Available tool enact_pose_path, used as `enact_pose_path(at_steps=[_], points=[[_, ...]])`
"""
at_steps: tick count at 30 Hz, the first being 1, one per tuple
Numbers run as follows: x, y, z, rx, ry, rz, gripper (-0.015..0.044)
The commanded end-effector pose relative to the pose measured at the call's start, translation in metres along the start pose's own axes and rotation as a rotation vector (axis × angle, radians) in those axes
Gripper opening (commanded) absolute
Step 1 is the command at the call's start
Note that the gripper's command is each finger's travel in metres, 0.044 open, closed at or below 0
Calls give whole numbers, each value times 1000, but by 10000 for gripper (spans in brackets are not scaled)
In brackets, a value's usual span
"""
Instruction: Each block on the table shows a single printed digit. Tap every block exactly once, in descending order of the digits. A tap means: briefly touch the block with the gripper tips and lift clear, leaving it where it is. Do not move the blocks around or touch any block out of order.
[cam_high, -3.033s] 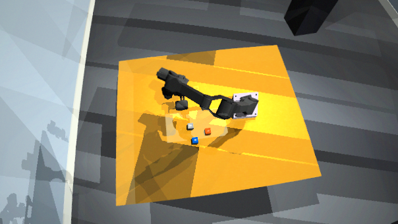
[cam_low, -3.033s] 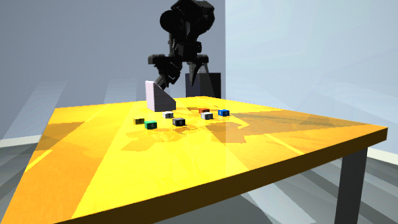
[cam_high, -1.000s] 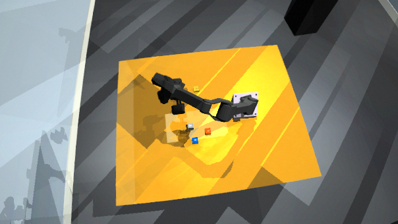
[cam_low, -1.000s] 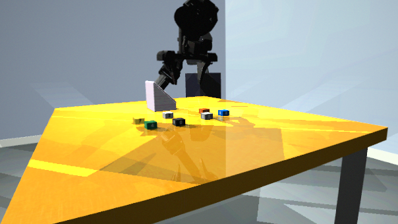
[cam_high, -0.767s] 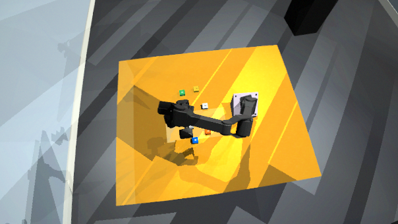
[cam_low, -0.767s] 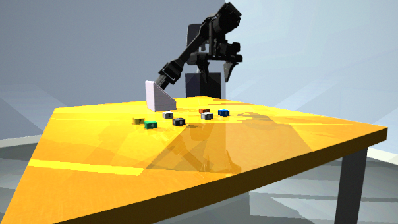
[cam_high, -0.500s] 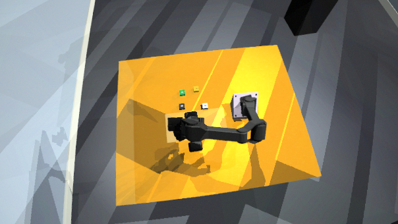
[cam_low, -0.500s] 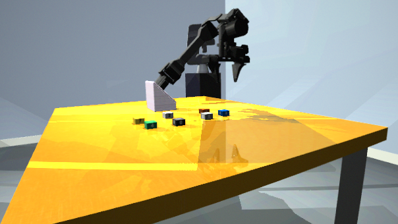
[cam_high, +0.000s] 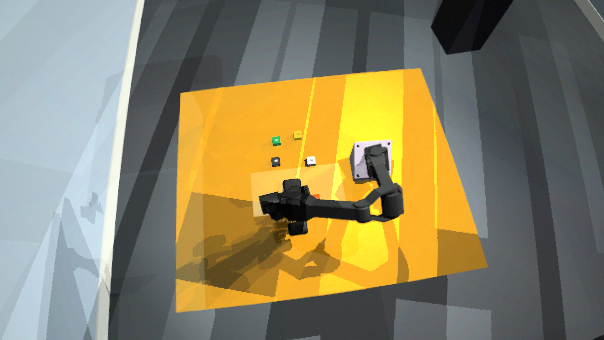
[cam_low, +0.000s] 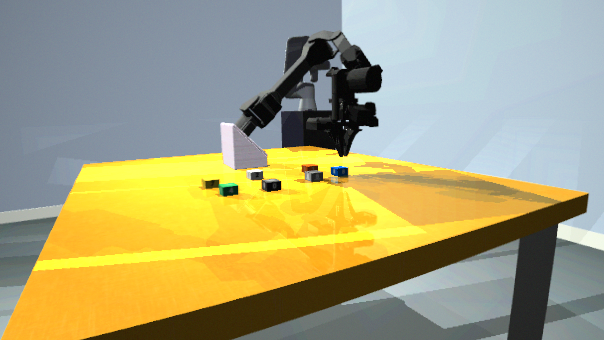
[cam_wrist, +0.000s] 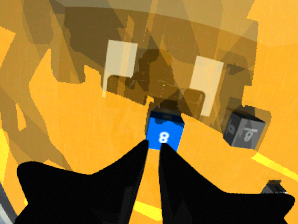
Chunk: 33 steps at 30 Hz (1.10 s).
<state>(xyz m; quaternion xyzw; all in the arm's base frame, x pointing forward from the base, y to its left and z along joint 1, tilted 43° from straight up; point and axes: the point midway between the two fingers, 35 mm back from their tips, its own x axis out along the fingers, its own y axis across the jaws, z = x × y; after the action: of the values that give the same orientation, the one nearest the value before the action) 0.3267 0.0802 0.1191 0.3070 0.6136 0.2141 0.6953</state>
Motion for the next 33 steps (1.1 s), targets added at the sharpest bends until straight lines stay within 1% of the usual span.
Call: enact_pose_path(at_steps=[1,7,26,31,33], points=[[1,-1,0,6,-1,-3,20],[2,-1,0,6,-1,-3,20],[31,-1,0,6,-1,-2,20],[31,-1,0,6,-1,-2,20],[19,1,0,0,-4,1,20]])
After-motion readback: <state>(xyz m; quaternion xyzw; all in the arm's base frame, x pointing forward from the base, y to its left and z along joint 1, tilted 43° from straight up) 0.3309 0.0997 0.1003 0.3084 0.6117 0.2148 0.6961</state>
